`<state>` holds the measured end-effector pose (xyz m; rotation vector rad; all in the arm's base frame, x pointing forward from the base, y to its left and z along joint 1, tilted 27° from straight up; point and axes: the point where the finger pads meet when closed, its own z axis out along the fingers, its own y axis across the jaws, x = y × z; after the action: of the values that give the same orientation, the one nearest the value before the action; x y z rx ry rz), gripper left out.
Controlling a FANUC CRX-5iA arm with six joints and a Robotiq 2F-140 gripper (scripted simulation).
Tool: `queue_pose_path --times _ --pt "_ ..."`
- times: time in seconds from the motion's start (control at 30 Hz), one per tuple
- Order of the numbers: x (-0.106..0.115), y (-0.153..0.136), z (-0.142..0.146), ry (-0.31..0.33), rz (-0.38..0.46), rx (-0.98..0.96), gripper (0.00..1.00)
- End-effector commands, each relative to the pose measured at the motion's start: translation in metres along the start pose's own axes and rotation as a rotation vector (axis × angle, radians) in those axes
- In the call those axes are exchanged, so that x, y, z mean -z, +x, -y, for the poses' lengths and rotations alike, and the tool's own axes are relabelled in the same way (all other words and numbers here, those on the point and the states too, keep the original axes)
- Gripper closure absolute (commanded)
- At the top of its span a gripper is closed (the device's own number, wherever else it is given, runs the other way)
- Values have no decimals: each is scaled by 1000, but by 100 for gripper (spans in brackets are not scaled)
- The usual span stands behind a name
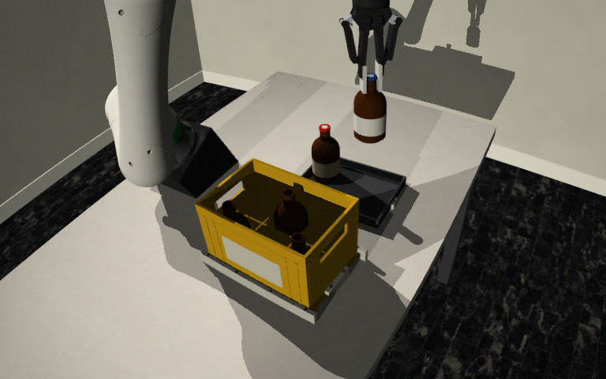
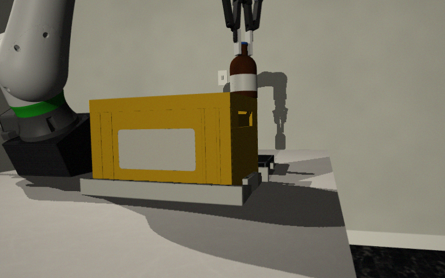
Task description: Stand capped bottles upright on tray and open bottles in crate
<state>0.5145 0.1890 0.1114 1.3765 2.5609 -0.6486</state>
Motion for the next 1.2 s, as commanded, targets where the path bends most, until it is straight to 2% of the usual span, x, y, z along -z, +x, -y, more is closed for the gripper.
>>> queue_pose_path --times 0.0,0.9,1.17 --pt "0 -1 0 -1 0 0 100" --pt "0 2 0 -1 0 0 100" --pt "-16 -2 0 -1 0 0 100"
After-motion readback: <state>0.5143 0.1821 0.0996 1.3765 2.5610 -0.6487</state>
